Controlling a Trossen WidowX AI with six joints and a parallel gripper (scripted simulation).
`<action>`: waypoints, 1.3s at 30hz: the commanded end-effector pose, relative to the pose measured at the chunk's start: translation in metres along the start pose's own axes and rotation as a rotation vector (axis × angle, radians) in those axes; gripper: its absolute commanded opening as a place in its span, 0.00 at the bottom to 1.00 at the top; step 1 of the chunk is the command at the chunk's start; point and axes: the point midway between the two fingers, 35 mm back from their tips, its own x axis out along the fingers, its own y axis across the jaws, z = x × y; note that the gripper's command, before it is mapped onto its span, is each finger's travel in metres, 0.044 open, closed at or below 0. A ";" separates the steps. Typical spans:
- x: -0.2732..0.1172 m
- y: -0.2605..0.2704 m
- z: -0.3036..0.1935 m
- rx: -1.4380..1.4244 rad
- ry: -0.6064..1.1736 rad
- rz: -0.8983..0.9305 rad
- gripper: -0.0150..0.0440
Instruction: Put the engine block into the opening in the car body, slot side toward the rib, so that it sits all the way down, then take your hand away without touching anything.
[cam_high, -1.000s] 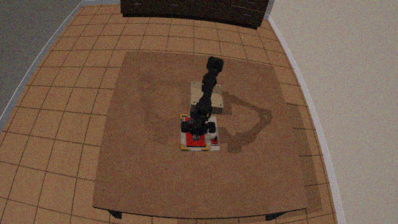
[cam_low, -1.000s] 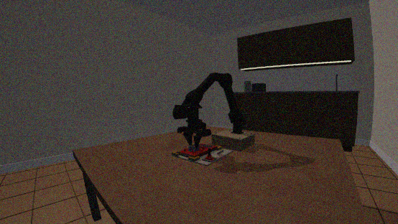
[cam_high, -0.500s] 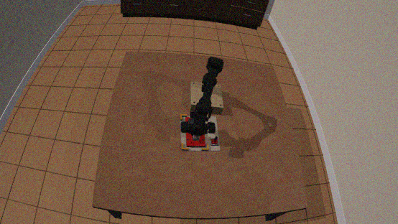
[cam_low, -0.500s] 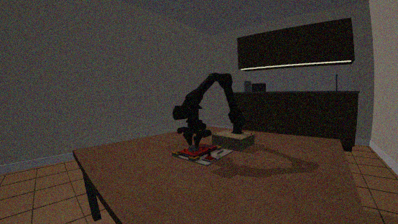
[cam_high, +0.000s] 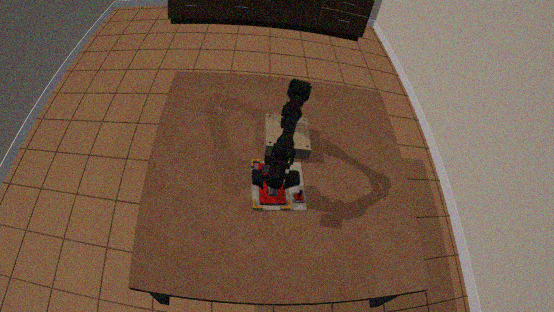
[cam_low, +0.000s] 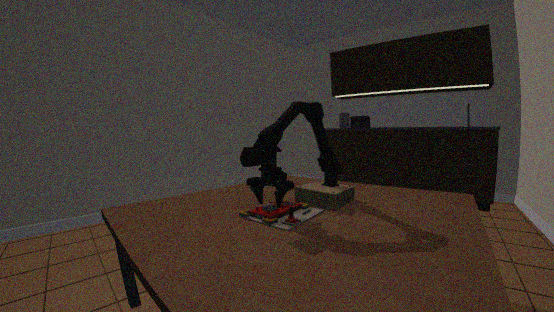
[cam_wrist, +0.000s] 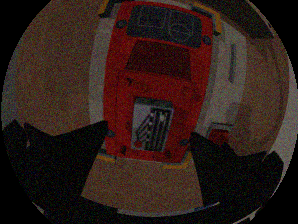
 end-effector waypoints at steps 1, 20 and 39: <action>0.000 0.000 0.000 0.000 0.000 0.000 1.00; -0.014 -0.001 0.001 -0.003 -0.001 0.005 0.87; -0.014 -0.001 0.001 -0.003 -0.001 0.005 0.25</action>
